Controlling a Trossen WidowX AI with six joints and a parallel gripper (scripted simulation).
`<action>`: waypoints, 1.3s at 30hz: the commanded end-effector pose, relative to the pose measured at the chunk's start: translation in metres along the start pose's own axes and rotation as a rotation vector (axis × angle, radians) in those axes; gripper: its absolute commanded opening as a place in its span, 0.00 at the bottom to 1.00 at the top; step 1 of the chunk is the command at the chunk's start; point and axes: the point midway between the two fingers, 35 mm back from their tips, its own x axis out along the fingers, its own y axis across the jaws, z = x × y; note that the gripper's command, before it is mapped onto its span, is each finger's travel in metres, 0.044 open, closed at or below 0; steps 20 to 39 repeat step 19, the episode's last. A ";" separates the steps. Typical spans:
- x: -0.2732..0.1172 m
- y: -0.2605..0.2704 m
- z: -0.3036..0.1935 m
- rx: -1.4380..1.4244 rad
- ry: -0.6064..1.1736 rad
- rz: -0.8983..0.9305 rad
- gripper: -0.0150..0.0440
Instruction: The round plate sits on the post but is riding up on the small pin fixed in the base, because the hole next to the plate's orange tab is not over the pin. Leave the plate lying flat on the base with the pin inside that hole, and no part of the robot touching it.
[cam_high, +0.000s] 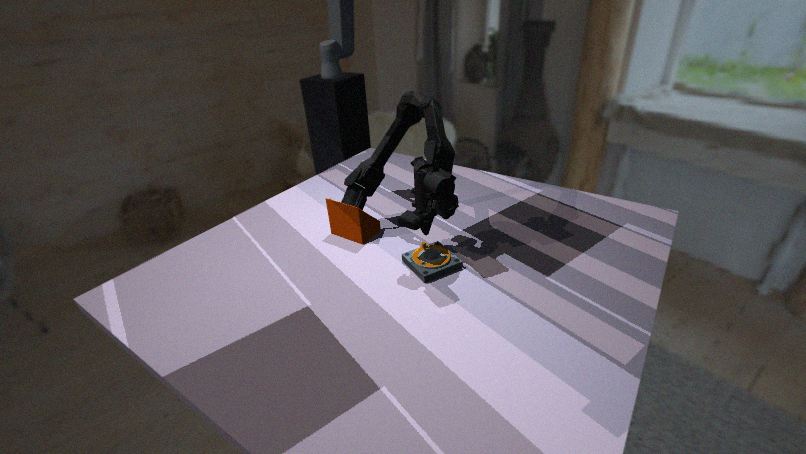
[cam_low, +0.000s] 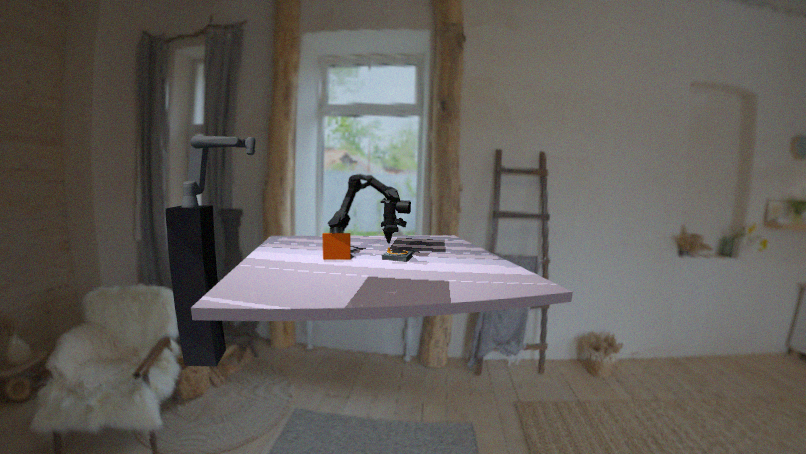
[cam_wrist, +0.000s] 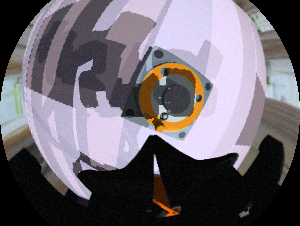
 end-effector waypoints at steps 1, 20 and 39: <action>-0.020 0.000 0.000 -0.009 -0.007 -0.009 0.25; -0.013 0.000 0.001 -0.001 -0.009 -0.003 0.25; -0.013 0.000 0.001 -0.001 -0.009 -0.003 0.25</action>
